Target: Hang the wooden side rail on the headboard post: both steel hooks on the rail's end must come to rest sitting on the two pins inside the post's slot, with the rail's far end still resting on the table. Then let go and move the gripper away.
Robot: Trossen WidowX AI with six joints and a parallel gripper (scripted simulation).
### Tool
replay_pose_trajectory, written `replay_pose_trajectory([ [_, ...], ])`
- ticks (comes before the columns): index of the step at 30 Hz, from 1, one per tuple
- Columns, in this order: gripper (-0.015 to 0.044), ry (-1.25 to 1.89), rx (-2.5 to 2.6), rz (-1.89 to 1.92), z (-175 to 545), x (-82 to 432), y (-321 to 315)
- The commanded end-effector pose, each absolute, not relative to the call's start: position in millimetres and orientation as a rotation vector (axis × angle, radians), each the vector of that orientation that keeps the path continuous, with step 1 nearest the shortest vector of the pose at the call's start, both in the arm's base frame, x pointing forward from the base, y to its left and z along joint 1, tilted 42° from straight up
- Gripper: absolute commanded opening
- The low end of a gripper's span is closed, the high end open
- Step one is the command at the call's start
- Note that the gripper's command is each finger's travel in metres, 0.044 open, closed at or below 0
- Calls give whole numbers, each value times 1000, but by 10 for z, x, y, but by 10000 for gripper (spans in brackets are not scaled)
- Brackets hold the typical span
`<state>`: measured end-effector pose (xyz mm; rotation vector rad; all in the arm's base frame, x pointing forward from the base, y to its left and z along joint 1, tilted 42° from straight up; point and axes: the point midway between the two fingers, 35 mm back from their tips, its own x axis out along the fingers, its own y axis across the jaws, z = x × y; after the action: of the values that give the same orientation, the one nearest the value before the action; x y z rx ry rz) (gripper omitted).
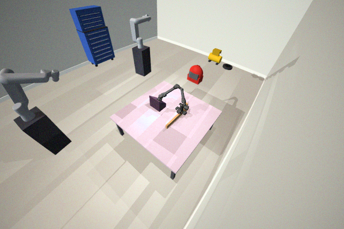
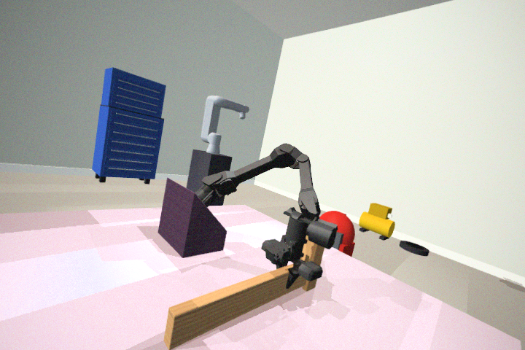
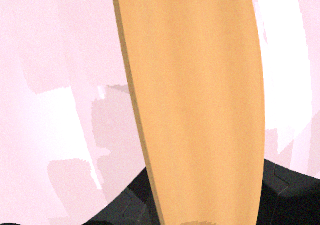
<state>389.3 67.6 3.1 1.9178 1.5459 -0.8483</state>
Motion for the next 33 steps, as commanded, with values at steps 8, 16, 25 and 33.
replay_pose_trajectory([
  [8,0,1543,1929,-835,34,3913,675],
  [16,0,1543,1929,-835,25,3915,682],
  [25,210,1543,1925,-850,20,3901,674],
  [33,420,1542,1926,-845,130,3882,573],
])
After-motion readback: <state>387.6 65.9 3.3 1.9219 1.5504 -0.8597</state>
